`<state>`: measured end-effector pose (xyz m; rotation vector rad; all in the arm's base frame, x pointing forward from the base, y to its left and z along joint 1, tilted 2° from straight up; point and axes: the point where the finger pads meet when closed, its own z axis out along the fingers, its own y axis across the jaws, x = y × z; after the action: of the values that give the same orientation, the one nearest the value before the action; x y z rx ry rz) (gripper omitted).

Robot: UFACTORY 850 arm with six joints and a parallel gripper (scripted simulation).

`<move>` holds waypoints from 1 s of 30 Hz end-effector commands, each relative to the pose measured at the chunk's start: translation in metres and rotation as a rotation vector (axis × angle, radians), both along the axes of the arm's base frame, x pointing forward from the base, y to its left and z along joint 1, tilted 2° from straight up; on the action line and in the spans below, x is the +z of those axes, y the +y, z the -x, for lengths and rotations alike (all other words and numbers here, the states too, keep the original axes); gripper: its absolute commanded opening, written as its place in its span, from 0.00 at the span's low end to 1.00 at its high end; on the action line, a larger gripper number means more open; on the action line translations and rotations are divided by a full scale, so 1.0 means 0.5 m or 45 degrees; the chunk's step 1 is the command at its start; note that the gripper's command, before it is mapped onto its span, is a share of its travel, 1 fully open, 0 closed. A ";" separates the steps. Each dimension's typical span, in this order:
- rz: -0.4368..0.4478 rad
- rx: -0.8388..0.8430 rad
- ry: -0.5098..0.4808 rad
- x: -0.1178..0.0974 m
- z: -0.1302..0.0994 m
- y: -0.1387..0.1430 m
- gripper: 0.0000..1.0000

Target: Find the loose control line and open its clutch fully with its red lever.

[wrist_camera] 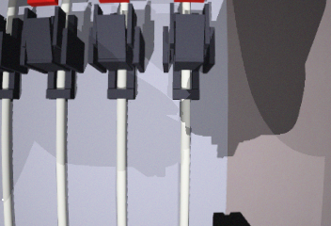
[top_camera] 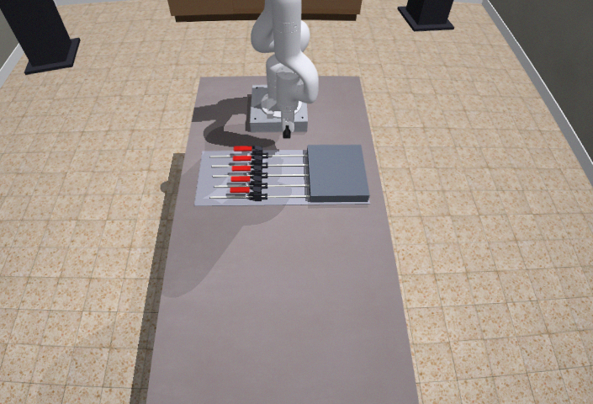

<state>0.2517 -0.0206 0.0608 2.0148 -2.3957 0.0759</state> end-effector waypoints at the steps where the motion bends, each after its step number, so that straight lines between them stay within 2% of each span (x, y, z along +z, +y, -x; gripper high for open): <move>1: 0.036 -0.001 0.035 0.013 -0.003 0.025 0.00; 16: -0.012 -0.001 0.016 0.036 -0.014 0.094 0.00; 30: -0.020 0.000 0.010 0.039 -0.016 0.103 0.00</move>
<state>0.2589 0.0307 0.0795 2.0415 -2.4272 0.0453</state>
